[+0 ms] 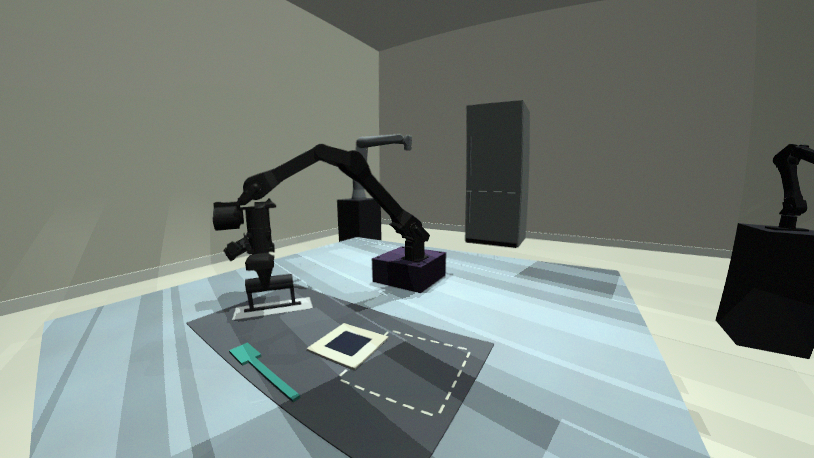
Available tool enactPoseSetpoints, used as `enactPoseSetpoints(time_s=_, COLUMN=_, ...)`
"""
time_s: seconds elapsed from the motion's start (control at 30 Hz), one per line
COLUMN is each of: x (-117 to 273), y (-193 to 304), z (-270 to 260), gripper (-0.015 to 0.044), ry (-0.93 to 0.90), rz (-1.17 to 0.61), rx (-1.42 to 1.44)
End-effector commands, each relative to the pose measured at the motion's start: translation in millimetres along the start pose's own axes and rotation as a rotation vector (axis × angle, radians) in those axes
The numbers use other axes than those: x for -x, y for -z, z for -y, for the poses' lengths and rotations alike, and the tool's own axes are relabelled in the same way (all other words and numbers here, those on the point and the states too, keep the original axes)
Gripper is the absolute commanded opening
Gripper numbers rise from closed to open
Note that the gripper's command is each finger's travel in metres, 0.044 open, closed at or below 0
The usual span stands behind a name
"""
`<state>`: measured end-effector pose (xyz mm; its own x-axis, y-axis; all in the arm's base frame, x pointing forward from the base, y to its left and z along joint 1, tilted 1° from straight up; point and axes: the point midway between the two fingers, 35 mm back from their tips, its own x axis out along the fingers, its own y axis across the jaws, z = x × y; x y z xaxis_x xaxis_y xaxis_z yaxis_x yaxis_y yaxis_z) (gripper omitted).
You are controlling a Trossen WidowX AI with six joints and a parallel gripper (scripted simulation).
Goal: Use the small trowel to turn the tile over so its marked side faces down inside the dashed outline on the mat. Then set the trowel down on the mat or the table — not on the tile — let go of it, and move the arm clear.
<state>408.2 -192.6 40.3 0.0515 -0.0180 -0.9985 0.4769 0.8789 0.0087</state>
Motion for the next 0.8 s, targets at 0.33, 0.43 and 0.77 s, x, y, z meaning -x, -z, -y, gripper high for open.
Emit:
enactPoseSetpoints(time_s=0.33, x=-0.3, y=-0.3, z=2.6, gripper=0.0130, ry=0.007, rz=0.000, rx=0.314)
enactPoseSetpoints(time_s=0.43, x=-0.3, y=-0.3, z=2.6, gripper=0.0130, ry=0.007, rz=0.000, rx=0.404)
enactPoseSetpoints(time_s=0.77, x=-0.3, y=-0.3, z=2.6, gripper=0.0130, ry=0.007, rz=-0.001, rx=0.704)
